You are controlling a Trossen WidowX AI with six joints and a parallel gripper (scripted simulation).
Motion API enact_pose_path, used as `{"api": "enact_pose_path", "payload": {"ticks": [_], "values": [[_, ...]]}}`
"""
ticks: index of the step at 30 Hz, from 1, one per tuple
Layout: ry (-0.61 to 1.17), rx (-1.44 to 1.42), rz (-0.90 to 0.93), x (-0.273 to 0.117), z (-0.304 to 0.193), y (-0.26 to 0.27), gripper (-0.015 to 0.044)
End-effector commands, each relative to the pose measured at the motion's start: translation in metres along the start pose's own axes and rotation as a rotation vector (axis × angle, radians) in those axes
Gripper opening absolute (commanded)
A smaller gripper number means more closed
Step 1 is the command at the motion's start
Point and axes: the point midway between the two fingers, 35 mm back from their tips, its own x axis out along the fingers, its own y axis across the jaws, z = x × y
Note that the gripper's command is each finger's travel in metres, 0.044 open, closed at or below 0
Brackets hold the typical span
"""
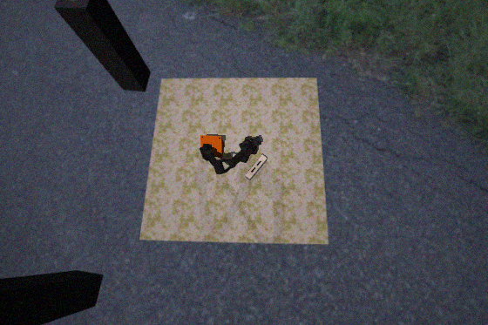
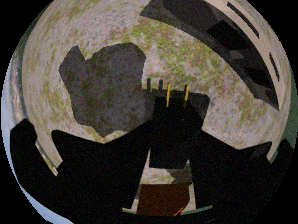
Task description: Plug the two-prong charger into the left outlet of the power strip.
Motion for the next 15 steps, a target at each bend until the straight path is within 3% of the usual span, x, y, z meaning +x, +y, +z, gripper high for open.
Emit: {"api": "enact_pose_path", "payload": {"ticks": [1, 15], "values": [[0.008, 0.069, 0.004, 0.0028, -0.0012, -0.0018, 0.0], [0.014, 0.308, 0.011, 0.0083, 0.0023, -0.0087, 0.0]]}}
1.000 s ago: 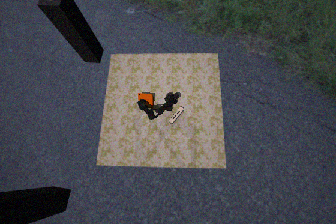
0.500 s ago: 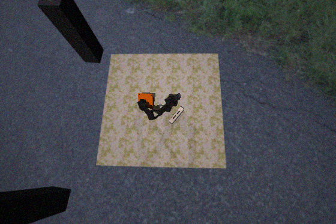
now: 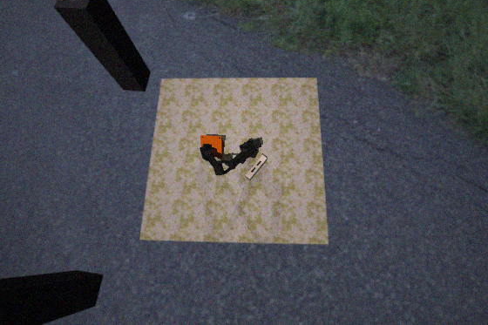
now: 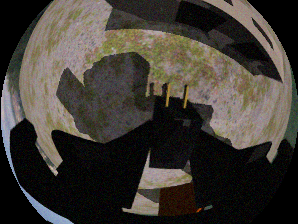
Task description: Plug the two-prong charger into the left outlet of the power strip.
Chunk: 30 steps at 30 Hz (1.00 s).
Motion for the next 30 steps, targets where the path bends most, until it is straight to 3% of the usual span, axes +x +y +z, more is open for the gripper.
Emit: {"api": "enact_pose_path", "payload": {"ticks": [1, 30], "values": [[0.007, 0.037, 0.002, 0.002, -0.001, -0.001, 0.0], [0.007, 0.105, 0.003, 0.0, 0.041, -0.009, 0.0]]}}
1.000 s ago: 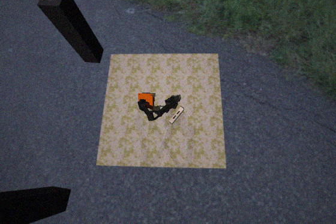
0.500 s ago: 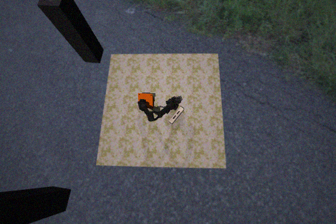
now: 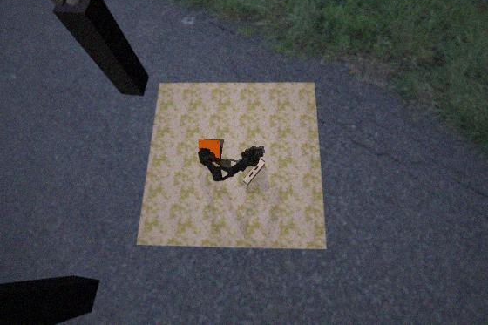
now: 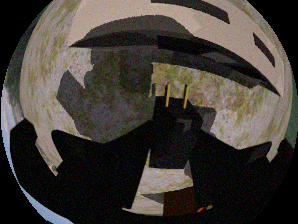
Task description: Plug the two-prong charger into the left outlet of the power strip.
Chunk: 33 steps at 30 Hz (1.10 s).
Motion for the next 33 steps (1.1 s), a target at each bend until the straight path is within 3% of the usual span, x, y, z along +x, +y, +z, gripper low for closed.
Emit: {"api": "enact_pose_path", "payload": {"ticks": [1, 33], "values": [[-0.007, 0.01, -0.001, -0.0013, 0.0085, -0.0005, 0.0], [-0.007, 0.022, -0.001, -0.002, 0.0173, -0.0007, 0.0]]}}
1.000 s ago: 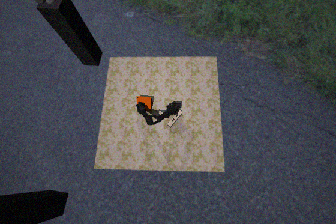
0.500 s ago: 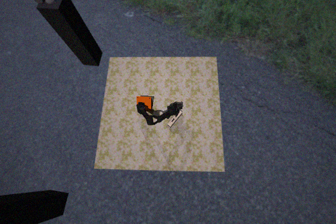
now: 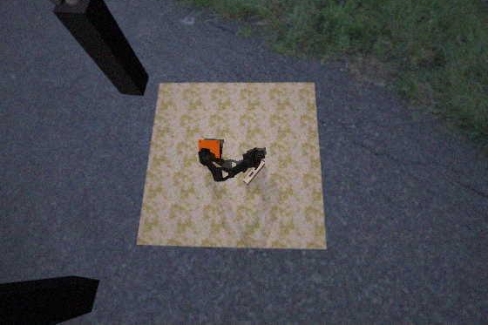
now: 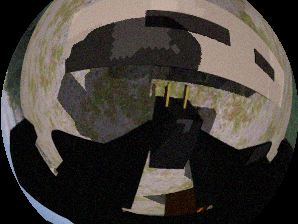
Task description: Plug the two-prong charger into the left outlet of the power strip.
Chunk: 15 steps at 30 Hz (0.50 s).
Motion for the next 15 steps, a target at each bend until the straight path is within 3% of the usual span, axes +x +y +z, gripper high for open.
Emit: {"api": "enact_pose_path", "payload": {"ticks": [1, 15], "values": [[-0.005, -0.003, -0.003, -0.0006, 0.0019, -0.0005, 0.0], [-0.005, -0.003, -0.004, -0.0006, 0.003, -0.0008, 0.0]]}}
